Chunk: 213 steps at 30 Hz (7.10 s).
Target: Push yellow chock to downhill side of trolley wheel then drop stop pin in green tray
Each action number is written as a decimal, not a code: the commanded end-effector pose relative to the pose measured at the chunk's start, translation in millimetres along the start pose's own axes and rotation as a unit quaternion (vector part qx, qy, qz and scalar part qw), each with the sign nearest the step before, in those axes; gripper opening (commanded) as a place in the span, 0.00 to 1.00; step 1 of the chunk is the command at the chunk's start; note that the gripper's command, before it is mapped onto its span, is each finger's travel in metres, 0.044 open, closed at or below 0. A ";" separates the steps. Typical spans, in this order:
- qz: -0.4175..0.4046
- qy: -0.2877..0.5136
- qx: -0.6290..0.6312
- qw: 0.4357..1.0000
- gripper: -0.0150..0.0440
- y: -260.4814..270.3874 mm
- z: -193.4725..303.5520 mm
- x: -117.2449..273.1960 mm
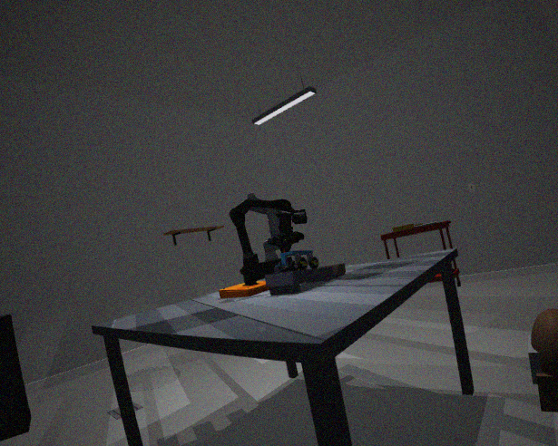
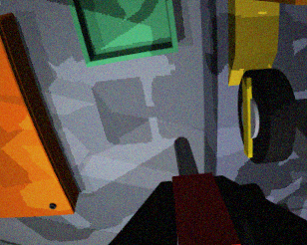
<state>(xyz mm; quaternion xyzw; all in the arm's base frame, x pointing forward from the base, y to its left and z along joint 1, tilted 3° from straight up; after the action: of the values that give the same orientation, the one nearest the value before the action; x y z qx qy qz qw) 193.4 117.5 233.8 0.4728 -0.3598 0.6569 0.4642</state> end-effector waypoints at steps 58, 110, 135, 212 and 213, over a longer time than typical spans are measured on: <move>0.079 -0.084 0.557 0.823 0.25 -0.2 -38.0 6.2; 0.190 -0.145 0.705 0.667 0.25 23.6 -57.8 -58.6; 0.190 -0.145 0.705 0.667 0.58 23.2 -64.0 -77.3; 0.188 -0.143 0.705 0.669 0.83 24.0 -37.0 -109.1; 0.188 -0.143 0.705 0.669 0.83 24.0 -36.7 -108.3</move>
<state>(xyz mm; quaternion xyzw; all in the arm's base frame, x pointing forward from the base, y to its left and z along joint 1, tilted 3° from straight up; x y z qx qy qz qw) 173.3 114.3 117.8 0.6693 0.0672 0.7130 -0.1979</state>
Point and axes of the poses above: the point midway between the two fingers, 35 mm back from their tips, its own x axis back along the fingers, its own y axis across the jaws, z = x × y, the point moved 8 cm from there along x, back along the fingers, and after that the axes turned 7 degrees about x, right-handed, at the moved point
